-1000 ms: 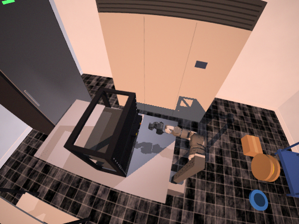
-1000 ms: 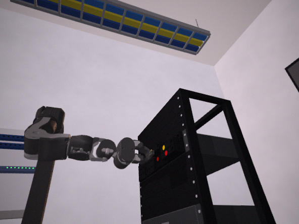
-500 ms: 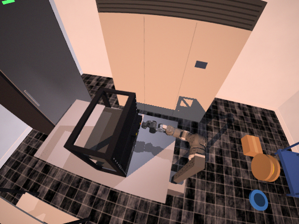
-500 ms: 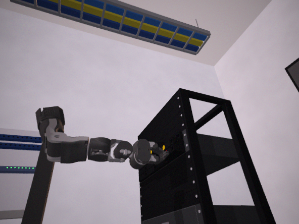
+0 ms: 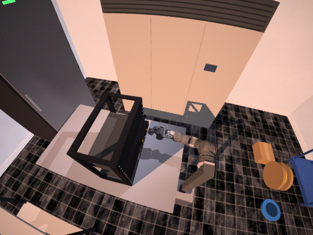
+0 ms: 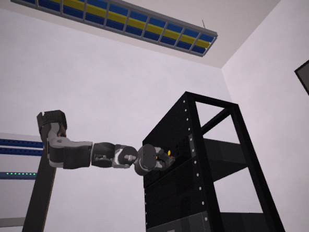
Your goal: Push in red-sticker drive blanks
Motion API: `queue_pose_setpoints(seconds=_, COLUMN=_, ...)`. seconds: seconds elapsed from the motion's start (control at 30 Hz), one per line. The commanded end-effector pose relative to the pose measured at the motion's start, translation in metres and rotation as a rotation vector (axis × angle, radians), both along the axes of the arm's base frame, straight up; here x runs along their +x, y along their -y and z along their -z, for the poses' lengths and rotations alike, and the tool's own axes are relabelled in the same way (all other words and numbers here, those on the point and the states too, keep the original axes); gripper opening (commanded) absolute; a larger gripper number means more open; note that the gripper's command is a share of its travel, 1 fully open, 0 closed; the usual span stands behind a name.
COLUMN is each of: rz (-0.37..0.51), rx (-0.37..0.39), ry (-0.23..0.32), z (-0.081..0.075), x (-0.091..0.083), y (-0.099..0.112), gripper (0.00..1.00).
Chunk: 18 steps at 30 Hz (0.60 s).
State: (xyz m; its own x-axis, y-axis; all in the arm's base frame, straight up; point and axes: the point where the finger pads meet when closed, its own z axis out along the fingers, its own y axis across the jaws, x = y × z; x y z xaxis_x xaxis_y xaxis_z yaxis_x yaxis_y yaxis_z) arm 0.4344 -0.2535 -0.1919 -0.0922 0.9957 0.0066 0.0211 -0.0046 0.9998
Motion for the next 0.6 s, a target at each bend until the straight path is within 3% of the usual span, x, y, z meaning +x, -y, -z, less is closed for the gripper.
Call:
queue_pose_setpoints(seconds=0.0, rz=-0.006, rx=0.0, ry=0.014, z=-0.0041, x=0.0008, y=-0.0018, gripper=0.0)
queue_pose_setpoints(seconds=0.57, rz=-0.006, rx=0.0, ry=0.015, z=-0.0037, x=0.0007, y=-0.0046, gripper=0.0)
